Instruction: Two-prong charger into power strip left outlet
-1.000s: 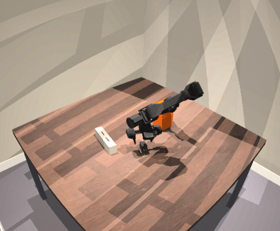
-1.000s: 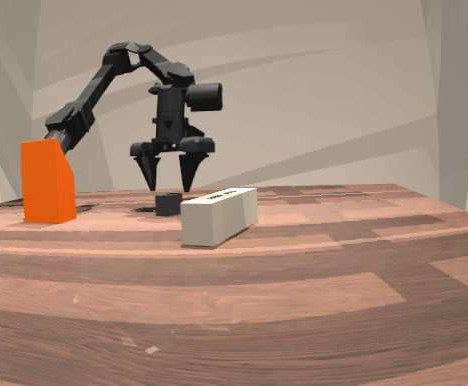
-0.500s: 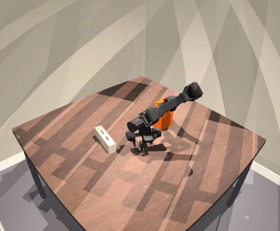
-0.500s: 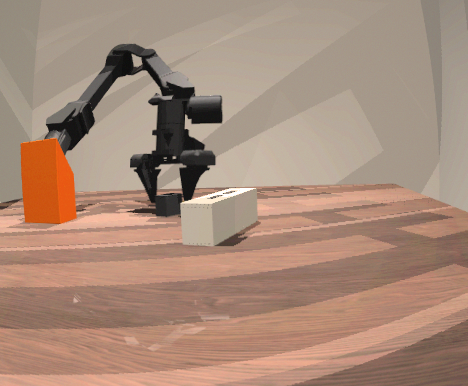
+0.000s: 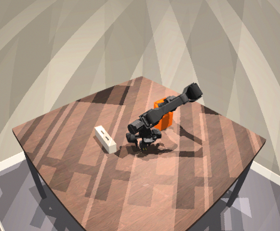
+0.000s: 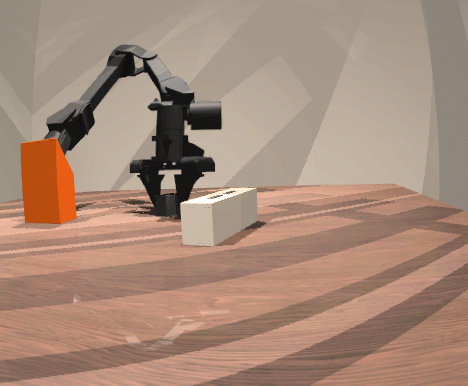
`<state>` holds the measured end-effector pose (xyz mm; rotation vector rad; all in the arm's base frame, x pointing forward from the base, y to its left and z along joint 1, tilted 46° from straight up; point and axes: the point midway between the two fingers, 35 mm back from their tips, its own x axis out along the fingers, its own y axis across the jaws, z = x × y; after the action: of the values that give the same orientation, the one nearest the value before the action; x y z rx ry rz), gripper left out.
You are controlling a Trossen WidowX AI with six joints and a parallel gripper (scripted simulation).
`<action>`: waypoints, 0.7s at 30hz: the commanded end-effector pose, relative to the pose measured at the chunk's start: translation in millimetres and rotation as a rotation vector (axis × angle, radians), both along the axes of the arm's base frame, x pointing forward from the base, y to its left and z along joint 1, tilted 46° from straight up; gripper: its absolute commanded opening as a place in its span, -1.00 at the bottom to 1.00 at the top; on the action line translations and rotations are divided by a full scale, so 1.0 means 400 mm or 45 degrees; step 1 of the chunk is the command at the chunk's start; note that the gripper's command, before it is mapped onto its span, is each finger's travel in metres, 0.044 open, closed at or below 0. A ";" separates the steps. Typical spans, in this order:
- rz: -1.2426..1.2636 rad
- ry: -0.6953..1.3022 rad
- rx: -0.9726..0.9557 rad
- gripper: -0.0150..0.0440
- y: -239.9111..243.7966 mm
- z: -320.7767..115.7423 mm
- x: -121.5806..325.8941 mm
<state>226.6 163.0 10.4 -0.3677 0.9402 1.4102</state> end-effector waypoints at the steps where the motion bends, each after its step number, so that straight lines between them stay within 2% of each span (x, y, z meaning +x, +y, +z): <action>1: 0.001 -0.003 0.001 0.29 0.000 0.002 0.001; 5: 0.001 -0.003 0.001 -0.07 0.000 0.002 0.001; 11: 0.001 -0.003 0.001 -0.20 0.000 0.002 0.001; 14: 0.001 -0.002 -0.001 -0.47 -0.007 0.007 0.003; 21: -0.001 0.003 -0.005 -0.49 -0.055 0.043 0.008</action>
<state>224.8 149.2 17.5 -0.3605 0.9620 1.4166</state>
